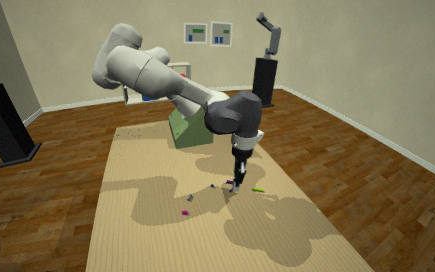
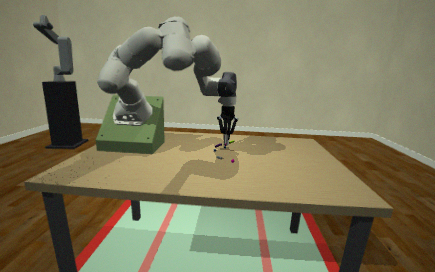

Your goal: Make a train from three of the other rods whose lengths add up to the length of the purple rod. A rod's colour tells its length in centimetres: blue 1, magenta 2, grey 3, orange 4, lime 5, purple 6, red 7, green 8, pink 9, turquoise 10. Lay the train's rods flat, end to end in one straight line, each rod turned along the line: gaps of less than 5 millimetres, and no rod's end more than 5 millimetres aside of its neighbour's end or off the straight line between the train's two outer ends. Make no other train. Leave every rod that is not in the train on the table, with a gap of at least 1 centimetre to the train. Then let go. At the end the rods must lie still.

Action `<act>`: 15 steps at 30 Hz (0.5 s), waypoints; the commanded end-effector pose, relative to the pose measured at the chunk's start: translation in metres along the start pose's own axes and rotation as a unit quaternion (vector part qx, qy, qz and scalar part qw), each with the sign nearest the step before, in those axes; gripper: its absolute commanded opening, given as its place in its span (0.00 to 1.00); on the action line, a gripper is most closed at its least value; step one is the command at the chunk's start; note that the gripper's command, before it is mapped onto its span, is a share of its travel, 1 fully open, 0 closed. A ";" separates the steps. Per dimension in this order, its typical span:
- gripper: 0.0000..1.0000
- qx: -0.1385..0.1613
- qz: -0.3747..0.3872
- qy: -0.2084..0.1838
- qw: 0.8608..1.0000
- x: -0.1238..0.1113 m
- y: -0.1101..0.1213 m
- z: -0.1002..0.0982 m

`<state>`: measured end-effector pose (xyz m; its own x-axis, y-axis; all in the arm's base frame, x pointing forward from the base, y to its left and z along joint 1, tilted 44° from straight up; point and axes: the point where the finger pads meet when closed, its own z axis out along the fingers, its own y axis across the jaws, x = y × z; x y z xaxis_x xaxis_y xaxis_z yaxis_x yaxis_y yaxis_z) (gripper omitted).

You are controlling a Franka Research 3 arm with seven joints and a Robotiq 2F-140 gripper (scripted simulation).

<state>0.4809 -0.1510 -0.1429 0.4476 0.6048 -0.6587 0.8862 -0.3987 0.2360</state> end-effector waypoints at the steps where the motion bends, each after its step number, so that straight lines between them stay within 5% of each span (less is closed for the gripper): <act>1: 0.03 -0.001 0.002 0.001 1.000 0.001 0.001 0.001; 15: 0.03 -0.001 0.004 0.001 1.000 0.002 0.001 0.001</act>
<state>0.4814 -0.1510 -0.1437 0.4502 0.6040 -0.6577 0.8848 -0.4008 0.2376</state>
